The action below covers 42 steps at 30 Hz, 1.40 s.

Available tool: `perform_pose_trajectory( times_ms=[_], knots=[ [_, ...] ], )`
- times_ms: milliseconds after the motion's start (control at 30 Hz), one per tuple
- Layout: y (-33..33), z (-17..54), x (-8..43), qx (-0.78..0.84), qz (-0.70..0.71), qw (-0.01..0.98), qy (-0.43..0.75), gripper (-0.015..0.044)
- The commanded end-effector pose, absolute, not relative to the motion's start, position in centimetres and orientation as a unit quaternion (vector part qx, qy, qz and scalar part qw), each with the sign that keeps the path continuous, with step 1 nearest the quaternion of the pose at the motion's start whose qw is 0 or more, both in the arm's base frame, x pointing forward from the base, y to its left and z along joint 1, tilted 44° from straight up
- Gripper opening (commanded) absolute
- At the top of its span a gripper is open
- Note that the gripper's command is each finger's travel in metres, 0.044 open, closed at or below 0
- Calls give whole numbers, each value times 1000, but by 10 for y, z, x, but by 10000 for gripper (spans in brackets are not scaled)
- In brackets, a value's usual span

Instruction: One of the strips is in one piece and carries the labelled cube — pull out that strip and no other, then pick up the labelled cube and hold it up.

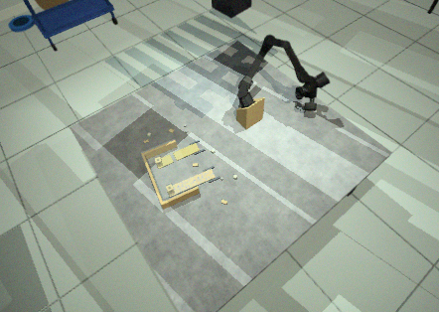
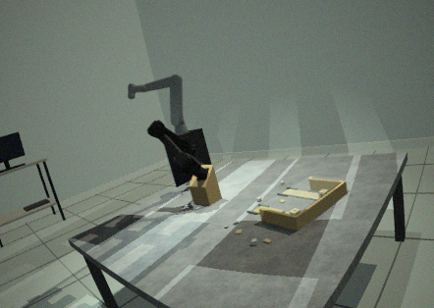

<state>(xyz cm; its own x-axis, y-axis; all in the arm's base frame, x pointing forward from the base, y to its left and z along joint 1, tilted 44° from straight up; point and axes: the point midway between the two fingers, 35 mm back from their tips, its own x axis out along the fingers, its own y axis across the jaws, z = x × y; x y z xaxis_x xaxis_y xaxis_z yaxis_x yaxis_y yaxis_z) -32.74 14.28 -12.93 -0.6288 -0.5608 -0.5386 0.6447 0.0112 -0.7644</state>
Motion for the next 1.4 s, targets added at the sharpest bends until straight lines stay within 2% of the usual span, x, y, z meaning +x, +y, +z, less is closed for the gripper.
perform_pose_trajectory(
  times_ms=[0, 133, 333, 533, 733, 1033, 1367],
  knots=[
    [145, -129, -326, 42, -704, 427, 566, 400],
    [192, -129, -301, 149, -737, 382, 537, 400],
    [267, -125, -238, 331, -783, 265, 455, 400],
    [324, -117, -153, 486, -798, 108, 340, 400],
    [354, -103, -52, 598, -772, -79, 202, 400],
    [339, -72, 105, 669, -639, -378, -18, 400],
    [241, -27, 248, 605, -365, -672, -221, 400]
  ],
)
